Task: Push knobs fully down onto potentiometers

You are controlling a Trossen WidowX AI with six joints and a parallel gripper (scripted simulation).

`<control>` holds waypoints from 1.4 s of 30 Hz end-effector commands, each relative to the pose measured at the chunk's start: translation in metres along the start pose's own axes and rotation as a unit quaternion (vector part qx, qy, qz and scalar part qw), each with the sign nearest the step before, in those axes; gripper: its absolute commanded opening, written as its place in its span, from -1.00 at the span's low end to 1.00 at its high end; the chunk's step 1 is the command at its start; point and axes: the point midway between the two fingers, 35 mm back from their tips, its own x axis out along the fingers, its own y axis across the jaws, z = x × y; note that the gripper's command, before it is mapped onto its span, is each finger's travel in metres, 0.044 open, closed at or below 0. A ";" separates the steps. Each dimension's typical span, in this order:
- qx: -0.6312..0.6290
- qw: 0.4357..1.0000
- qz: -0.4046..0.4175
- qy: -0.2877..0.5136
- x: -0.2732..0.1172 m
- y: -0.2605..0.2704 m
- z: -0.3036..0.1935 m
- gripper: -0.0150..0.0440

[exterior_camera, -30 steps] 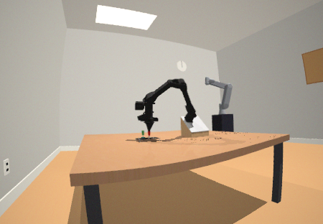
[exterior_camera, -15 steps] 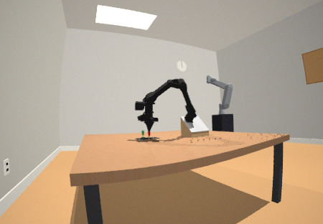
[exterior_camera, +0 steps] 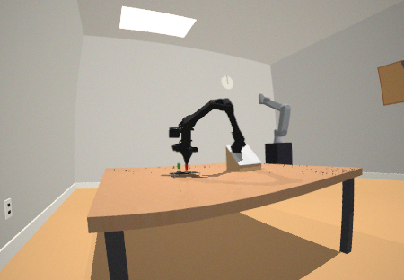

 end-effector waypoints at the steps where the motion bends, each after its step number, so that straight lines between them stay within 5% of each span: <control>1: -0.010 1.000 0.001 0.006 0.012 0.003 0.001 -0.49; 35: -0.010 1.000 0.001 0.006 -0.020 0.002 0.002 -0.49; 42: -0.008 1.000 0.003 0.008 -0.015 0.003 0.001 0.13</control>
